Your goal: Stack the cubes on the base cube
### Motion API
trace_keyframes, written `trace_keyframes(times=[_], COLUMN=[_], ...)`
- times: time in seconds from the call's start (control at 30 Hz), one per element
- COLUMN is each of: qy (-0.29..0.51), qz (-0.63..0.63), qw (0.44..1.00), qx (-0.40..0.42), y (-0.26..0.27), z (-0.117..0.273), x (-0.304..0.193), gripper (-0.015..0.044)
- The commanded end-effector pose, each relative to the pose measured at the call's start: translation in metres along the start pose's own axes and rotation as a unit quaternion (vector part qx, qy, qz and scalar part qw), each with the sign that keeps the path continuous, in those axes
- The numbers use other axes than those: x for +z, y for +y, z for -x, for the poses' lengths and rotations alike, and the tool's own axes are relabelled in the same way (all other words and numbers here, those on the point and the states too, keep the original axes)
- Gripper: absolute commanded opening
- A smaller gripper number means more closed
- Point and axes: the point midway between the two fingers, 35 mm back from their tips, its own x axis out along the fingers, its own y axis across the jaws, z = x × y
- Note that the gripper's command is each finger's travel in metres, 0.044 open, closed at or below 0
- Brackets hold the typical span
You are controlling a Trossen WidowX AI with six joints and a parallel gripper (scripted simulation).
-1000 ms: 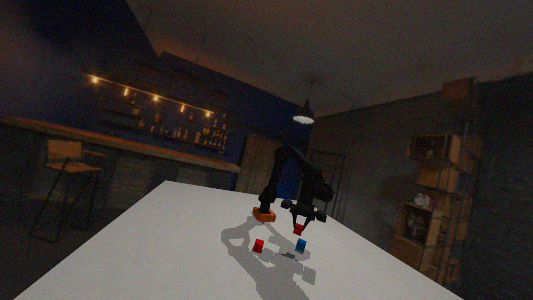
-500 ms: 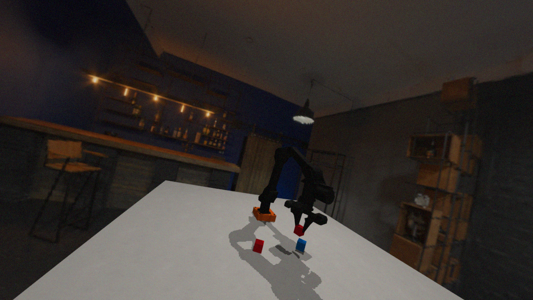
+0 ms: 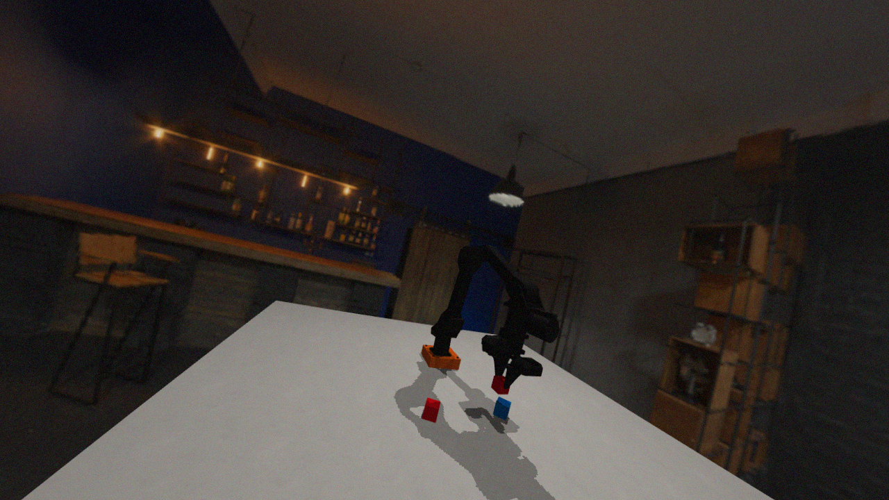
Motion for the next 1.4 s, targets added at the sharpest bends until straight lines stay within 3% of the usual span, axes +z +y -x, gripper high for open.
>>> trace_keyframes(times=[0.0,0.67,1.37], qy=[0.002,0.002,0.002], qz=[-0.007,-0.009,-0.007], qw=[1.0,1.0,1.0], qx=[0.001,0.001,0.001], y=[0.0,0.001,0.001], z=[0.0,-0.026,-0.028], x=[-0.001,-0.003,-0.003], gripper=[0.0105,0.0105,0.0105])
